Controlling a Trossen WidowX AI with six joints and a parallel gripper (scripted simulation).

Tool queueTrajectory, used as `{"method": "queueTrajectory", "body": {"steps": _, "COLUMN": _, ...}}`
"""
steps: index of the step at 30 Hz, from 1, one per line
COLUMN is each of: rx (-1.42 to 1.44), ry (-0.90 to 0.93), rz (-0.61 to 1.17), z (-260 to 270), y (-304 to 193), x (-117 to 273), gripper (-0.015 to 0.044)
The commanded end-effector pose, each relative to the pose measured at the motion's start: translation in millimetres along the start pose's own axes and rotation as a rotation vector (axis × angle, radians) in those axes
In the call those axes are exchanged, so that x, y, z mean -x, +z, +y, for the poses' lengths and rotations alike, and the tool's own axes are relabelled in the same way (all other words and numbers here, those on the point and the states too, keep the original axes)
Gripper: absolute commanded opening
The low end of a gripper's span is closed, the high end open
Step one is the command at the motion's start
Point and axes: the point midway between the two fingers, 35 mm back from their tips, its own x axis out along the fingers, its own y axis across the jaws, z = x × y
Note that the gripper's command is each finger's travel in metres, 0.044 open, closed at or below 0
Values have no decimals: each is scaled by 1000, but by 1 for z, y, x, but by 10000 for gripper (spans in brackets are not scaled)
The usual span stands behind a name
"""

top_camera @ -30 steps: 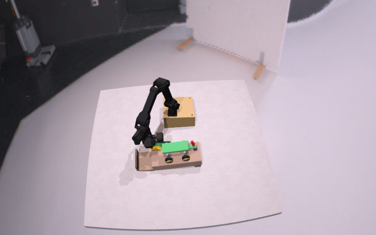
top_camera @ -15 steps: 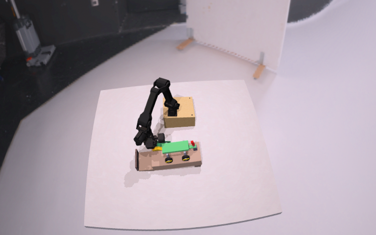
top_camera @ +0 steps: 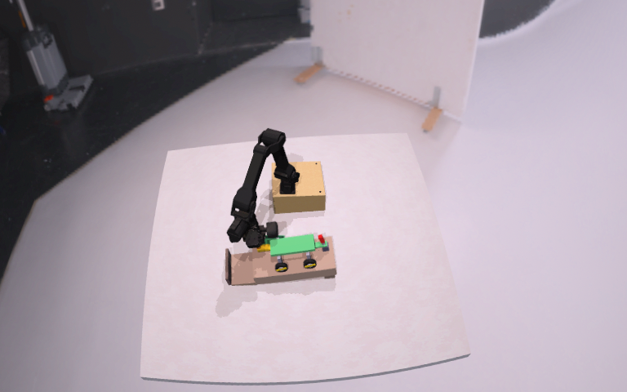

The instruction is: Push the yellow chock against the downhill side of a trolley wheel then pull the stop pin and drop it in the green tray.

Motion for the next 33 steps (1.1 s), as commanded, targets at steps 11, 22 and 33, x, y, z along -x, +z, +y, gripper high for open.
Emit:
{"method": "queueTrajectory", "body": {"steps": 11, "rx": -2, "ry": 6, "rz": 3, "z": 14, "y": 1, "x": 1, "gripper": 0}}
{"method": "queueTrajectory", "body": {"steps": 22, "rx": -1, "ry": -1, "rz": 0, "z": 9, "y": 1, "x": 1, "gripper": 53}}
{"method": "queueTrajectory", "body": {"steps": 33, "rx": -1, "ry": 3, "rz": 2, "z": 9, "y": 1, "x": 13, "gripper": 190}}
